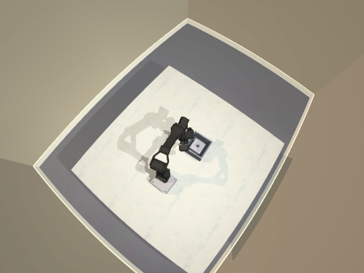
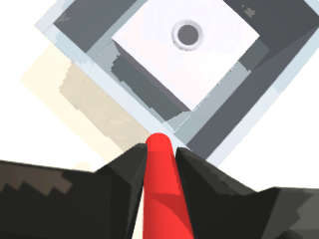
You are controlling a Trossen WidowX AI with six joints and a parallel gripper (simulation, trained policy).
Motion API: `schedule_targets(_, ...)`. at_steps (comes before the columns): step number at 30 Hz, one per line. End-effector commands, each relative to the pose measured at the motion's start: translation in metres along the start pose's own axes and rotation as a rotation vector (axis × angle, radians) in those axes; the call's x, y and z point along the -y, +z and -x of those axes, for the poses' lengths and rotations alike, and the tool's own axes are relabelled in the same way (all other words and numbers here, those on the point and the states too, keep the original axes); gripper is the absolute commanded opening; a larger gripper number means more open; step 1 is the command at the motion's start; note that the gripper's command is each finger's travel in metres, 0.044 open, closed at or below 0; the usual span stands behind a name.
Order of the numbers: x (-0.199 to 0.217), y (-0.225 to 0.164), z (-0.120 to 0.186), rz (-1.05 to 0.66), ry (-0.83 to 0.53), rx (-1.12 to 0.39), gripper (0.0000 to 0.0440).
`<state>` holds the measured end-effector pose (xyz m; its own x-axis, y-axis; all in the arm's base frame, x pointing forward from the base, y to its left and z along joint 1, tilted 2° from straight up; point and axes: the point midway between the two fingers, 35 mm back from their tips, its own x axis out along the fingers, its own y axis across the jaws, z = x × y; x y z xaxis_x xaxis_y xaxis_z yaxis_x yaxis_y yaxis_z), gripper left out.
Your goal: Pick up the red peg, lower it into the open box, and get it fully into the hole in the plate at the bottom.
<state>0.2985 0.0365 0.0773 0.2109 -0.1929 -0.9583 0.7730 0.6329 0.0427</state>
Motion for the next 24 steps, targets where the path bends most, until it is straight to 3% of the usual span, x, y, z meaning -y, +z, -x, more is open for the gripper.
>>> schedule_targets(1,0.000,0.016,-0.004,-0.024,0.005,0.003,0.0000)
schedule_targets(24,0.013,0.072,-0.056,-0.141,-0.016,-0.043,0.0010)
